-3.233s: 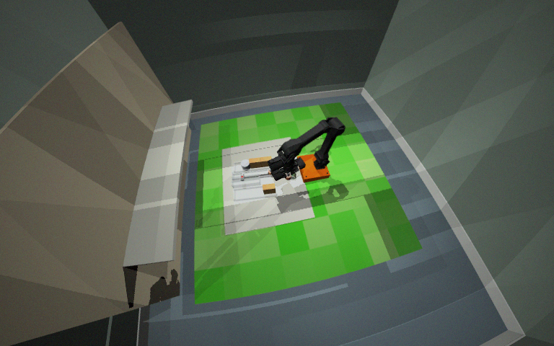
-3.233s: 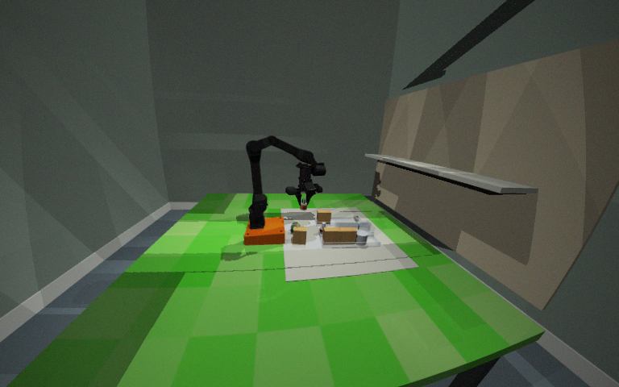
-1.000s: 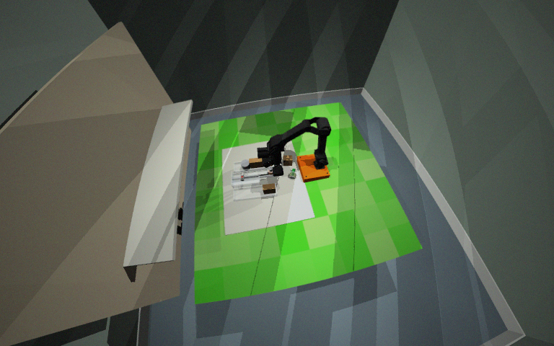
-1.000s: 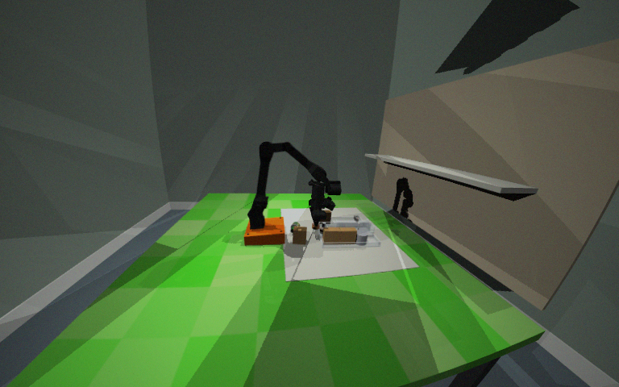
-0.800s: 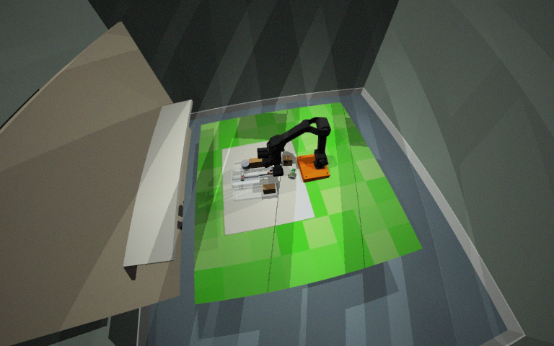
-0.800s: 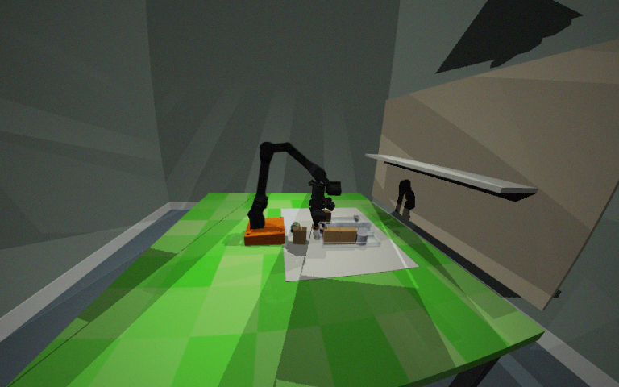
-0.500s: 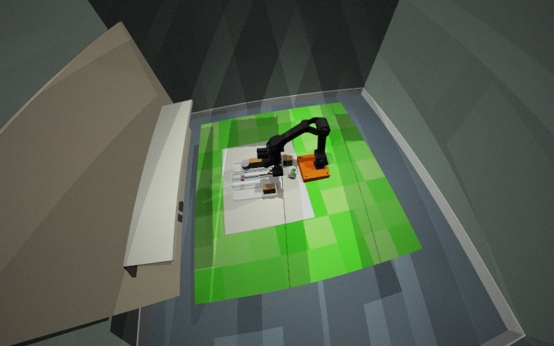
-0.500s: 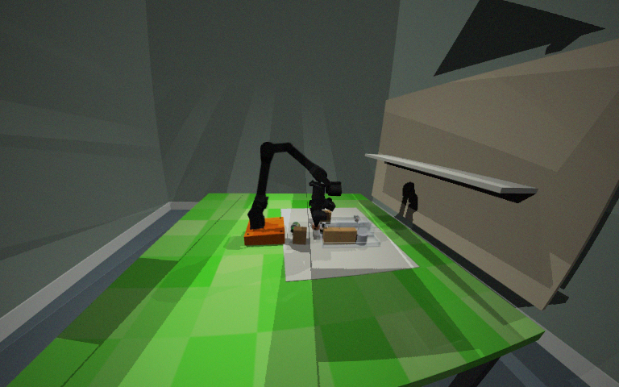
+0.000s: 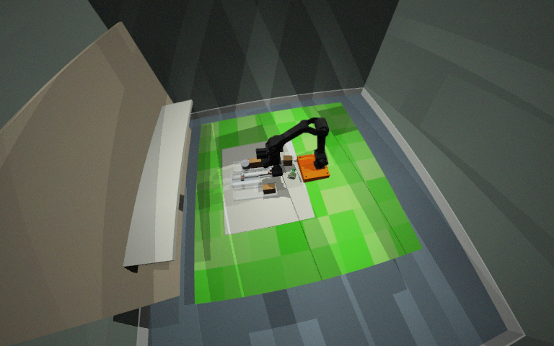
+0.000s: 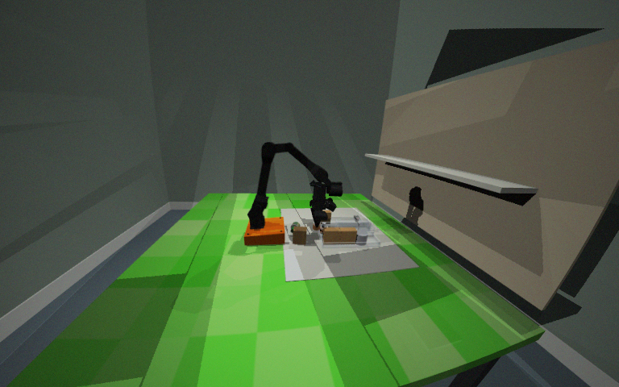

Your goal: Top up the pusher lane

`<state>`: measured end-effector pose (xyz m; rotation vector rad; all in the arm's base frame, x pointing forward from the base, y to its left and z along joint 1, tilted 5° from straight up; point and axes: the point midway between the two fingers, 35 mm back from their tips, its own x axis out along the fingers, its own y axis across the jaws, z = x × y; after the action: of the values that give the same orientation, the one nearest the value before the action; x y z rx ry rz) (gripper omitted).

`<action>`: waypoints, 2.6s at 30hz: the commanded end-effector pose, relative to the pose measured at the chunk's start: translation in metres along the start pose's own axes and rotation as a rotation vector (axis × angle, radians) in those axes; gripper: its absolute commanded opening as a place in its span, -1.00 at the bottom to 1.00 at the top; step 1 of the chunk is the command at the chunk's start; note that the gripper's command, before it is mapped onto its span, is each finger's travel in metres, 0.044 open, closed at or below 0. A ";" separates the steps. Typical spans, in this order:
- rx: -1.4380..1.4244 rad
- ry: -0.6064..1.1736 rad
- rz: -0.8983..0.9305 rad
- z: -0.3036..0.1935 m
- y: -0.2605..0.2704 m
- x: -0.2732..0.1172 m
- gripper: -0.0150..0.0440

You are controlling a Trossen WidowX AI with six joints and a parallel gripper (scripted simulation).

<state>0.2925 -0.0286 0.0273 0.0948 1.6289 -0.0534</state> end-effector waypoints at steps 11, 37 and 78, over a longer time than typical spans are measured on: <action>-0.005 -0.011 -0.004 0.009 -0.001 -0.002 -0.49; -0.005 -0.012 -0.004 0.018 -0.001 -0.003 -0.49; -0.005 -0.013 -0.004 0.033 0.000 -0.005 -0.49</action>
<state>0.3133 -0.0304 0.0262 0.0944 1.6530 -0.0518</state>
